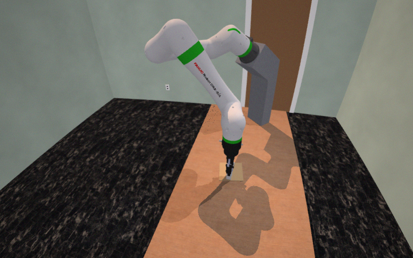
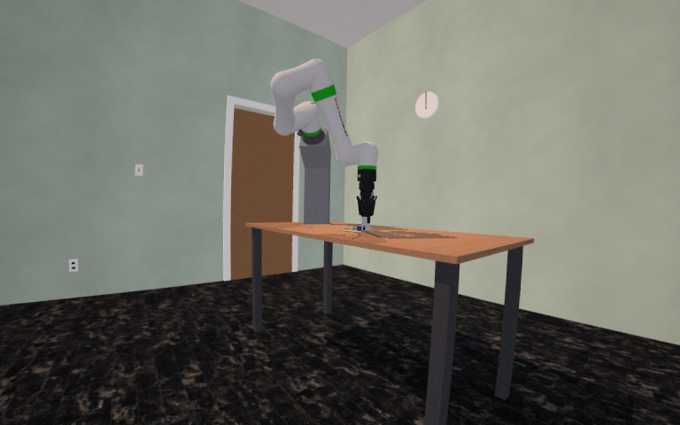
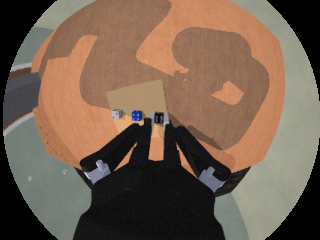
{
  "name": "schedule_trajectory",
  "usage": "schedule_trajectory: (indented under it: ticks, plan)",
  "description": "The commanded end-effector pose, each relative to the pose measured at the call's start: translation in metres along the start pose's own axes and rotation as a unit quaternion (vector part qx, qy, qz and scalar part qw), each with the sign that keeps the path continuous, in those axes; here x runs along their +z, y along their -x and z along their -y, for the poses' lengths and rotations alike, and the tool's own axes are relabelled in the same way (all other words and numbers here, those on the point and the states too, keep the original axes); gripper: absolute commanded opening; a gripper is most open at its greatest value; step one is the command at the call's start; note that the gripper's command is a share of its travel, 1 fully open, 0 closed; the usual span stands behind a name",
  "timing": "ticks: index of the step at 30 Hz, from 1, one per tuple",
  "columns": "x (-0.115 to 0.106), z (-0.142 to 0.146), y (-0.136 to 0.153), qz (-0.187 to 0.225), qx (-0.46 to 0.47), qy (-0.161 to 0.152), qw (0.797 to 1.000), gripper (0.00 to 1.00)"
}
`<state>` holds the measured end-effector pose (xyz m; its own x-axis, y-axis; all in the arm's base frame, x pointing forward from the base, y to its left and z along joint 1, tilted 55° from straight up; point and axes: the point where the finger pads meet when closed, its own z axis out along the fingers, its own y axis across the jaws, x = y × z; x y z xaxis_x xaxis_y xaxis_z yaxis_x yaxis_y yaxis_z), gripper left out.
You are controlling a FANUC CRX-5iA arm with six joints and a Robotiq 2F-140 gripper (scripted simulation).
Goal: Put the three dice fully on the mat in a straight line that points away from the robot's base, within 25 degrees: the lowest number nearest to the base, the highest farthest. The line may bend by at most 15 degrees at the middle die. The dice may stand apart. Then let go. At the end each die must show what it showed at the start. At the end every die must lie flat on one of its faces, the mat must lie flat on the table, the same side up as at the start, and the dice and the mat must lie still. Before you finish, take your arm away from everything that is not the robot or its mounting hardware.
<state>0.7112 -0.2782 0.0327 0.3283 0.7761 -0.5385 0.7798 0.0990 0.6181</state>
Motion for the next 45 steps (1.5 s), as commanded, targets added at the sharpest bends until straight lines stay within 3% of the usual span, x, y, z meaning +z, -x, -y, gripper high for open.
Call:
schedule_trajectory:
  ticks: [1, 45]
  plan:
    - [-0.0001, -0.0001, -0.0001, 0.000, 0.000, 0.000, 1.000, 0.09]
    - [0.0038, -0.0001, -0.0001, 0.000, 0.000, 0.000, 1.000, 0.09]
